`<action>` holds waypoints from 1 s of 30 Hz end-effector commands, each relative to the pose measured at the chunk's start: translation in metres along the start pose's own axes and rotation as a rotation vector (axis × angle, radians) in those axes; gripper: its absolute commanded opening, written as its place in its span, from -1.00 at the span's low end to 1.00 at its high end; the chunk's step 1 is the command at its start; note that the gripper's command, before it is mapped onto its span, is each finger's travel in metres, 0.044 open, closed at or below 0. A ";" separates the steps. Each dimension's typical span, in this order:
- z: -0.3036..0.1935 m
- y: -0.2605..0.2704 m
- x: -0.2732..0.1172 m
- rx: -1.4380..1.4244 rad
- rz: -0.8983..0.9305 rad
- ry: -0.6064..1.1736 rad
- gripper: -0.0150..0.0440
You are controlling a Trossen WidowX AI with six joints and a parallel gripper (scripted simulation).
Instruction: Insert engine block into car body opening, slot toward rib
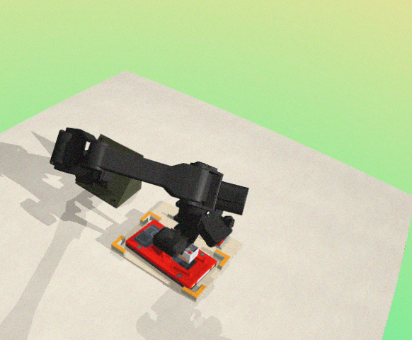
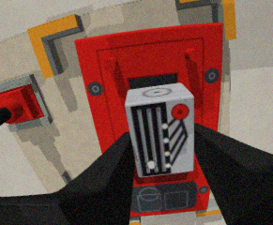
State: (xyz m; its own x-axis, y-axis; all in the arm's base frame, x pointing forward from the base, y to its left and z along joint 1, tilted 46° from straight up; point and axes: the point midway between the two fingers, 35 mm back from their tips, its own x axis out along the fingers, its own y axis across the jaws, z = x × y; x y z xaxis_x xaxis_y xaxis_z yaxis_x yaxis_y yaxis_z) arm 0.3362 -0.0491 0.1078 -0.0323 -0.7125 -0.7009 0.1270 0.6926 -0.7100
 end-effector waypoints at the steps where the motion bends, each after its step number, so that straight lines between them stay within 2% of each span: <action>1: 0.000 -0.001 0.001 0.011 -0.003 -0.002 0.05; 30: 0.000 -0.001 0.009 0.022 -0.004 -0.002 0.05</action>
State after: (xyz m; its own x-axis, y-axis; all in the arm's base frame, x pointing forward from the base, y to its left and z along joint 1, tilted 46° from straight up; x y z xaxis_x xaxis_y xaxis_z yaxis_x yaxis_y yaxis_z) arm 0.3361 -0.0553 0.1021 -0.0321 -0.7127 -0.7007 0.1507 0.6896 -0.7083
